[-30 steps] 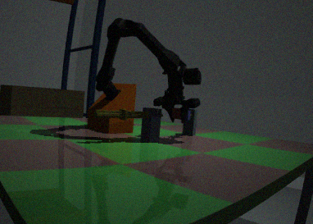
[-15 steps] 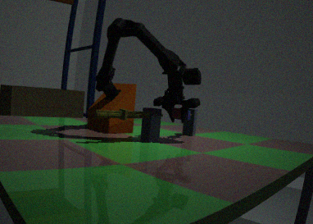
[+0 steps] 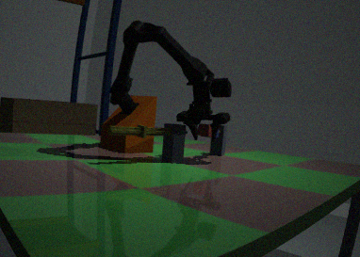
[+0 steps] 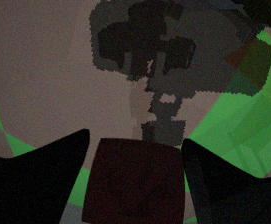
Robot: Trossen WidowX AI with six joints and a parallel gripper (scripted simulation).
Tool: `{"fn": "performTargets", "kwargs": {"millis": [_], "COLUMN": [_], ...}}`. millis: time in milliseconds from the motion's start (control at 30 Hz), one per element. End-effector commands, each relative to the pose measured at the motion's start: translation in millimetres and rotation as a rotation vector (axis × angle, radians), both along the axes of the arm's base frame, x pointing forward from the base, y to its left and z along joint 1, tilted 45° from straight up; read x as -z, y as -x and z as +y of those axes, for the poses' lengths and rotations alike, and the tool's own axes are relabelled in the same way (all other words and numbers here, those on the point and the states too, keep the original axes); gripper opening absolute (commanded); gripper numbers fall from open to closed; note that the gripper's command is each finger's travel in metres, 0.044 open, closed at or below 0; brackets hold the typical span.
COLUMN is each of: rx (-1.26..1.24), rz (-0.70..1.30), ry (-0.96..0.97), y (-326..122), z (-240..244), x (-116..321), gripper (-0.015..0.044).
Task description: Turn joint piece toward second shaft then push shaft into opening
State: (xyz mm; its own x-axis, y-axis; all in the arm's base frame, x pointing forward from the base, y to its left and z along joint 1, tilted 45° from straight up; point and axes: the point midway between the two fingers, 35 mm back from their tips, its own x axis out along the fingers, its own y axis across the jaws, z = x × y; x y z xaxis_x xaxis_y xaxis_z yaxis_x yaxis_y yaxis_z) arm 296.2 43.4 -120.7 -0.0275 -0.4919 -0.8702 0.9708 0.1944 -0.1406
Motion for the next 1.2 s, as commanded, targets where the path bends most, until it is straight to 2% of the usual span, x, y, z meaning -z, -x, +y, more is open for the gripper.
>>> {"fn": "performTargets", "kwargs": {"millis": [0,500,1000,1167], "rx": [0.0,0.0,-0.016,-0.029], "rz": [0.001,0.002,-0.069,-0.085], "ry": [0.0,0.005,0.437,0.45], "y": [0,0,2,1], "z": [0,0,22,23], "x": [0,0,-17,-18], "gripper": [0.0436,0.044,0.044,0.044]}}
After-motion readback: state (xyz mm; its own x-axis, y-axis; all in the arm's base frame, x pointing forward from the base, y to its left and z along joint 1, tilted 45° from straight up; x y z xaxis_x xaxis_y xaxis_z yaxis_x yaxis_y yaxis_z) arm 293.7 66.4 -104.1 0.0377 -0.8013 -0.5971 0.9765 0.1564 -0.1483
